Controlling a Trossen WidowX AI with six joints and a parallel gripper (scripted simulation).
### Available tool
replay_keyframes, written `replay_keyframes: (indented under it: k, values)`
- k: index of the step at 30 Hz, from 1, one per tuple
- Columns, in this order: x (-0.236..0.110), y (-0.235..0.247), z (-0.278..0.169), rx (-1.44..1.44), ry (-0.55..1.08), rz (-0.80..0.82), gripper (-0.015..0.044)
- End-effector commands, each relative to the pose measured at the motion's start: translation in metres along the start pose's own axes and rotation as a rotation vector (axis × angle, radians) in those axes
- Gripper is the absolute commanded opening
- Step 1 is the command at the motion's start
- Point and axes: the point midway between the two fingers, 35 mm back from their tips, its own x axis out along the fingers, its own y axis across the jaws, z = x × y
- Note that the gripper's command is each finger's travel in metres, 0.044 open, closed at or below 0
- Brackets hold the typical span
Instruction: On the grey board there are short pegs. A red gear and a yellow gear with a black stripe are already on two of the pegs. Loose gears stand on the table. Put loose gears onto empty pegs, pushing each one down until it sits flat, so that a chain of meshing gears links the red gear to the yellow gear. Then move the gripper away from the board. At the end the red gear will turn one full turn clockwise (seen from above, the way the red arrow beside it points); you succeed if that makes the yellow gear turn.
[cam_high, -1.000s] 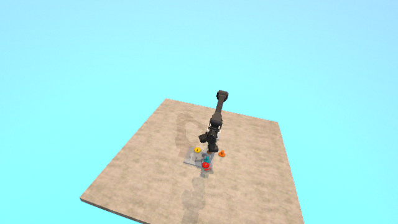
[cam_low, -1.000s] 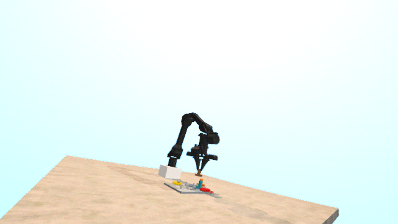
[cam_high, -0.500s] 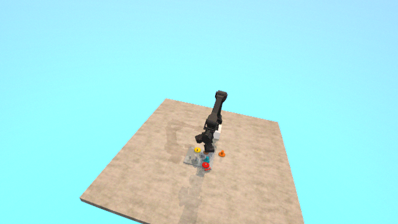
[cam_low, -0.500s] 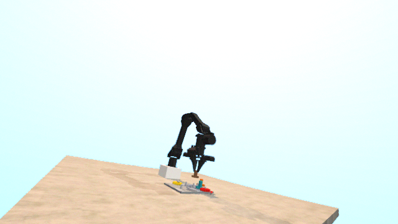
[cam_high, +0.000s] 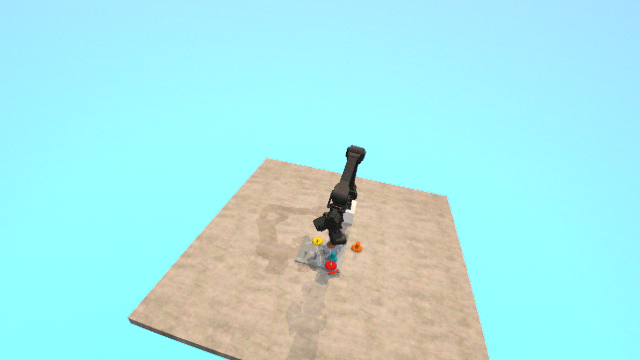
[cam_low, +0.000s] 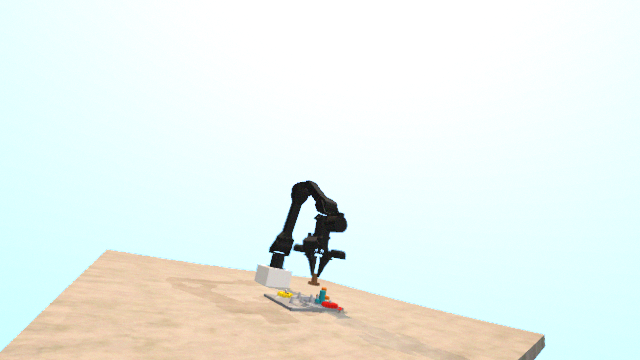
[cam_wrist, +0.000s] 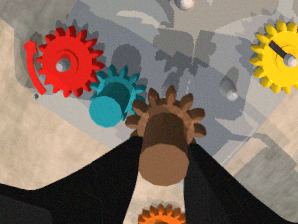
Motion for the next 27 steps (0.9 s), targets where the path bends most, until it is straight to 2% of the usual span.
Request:
replay_keyframes:
  k: [1, 11, 27]
  values:
    - [0.000, 0.000, 0.000, -0.060, 0.000, -0.001, 0.0000]
    - [0.000, 0.000, 0.000, -0.112, 0.000, -0.001, 0.0000]
    - [0.020, 0.000, 0.000, -0.375, 0.001, -0.001, 0.0000]
